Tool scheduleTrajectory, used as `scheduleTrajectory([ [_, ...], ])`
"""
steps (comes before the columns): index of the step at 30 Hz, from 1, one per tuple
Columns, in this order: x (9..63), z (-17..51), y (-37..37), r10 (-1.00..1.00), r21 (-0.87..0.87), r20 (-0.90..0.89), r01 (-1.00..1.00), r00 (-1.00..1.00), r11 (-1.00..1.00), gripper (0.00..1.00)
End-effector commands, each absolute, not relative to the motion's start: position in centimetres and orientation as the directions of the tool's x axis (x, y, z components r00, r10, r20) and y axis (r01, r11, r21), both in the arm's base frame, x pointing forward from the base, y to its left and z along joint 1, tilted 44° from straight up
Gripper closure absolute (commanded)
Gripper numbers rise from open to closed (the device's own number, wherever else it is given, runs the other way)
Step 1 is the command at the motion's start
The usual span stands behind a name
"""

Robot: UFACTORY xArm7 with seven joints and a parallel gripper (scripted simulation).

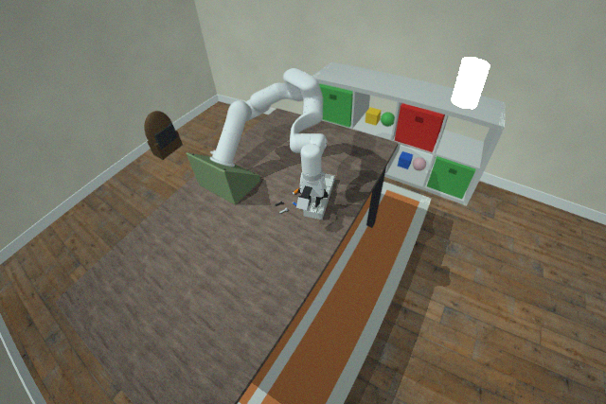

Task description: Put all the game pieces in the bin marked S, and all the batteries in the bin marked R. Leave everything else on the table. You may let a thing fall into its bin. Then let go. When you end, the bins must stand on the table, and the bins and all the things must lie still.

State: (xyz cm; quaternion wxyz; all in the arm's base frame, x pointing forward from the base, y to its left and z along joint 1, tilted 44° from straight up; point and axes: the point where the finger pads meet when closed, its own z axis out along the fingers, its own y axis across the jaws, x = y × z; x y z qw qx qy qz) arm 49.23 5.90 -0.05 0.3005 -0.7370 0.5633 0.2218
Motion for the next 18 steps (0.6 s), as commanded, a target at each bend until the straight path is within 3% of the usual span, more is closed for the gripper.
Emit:
scheduleTrajectory([
  [1,49.3,0.7,5.1,-0.699,-0.196,-0.663,-0.964,0.267,-0.182,0.69],
  [11,49.3,1.5,4.3,-0.699,-0.196,-0.663,-0.964,0.267,-0.182,0.69],
  [18,44.0,3.5,5.7,-0.72,0.008,-0.694,-1.0,-0.026,0.029,0.72],
])
